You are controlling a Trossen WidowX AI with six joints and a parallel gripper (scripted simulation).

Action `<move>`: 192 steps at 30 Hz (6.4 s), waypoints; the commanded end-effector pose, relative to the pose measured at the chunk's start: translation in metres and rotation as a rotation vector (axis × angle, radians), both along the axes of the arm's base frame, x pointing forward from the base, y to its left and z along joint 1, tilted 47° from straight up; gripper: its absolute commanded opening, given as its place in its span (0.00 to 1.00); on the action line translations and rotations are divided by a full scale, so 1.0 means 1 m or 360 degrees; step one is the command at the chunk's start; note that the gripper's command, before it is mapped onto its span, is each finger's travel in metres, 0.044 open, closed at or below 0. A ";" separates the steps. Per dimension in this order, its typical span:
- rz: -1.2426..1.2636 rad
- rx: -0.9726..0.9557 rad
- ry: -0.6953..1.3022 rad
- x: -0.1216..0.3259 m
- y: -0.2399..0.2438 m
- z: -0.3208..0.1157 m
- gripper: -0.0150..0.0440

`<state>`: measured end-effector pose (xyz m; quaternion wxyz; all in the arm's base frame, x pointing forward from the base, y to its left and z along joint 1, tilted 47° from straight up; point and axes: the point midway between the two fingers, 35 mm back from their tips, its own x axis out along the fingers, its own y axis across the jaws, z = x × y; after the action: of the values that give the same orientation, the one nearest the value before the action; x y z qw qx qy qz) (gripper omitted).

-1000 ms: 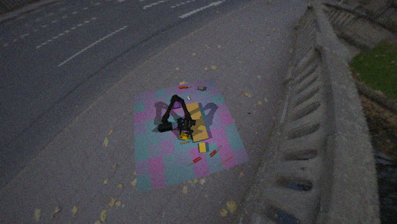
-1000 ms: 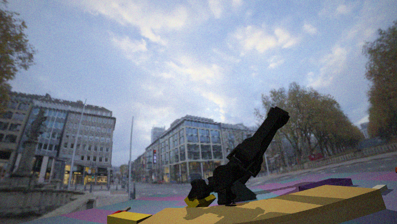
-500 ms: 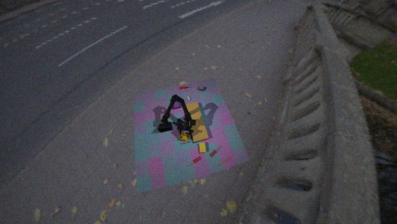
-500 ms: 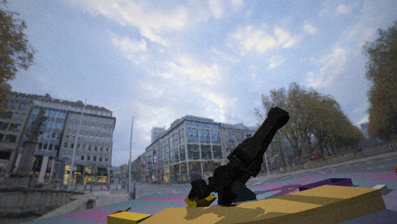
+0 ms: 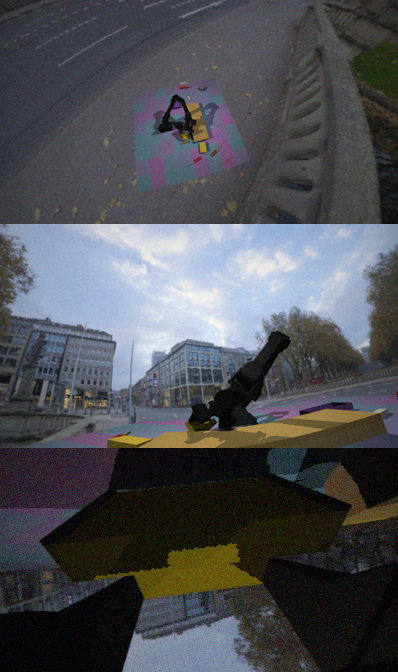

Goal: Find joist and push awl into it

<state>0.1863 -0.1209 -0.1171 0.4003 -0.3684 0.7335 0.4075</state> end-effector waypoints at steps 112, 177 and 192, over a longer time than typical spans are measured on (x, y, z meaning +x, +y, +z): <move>0.0006 -0.0001 0.0001 0.011 -0.012 0.041 1.00; -0.3069 0.0835 -0.0236 0.003 0.010 -0.008 1.00; -0.3068 0.0836 -0.0236 0.003 0.013 -0.011 0.74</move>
<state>0.1888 -0.1092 -0.1277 0.6742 0.4557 0.5802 0.0338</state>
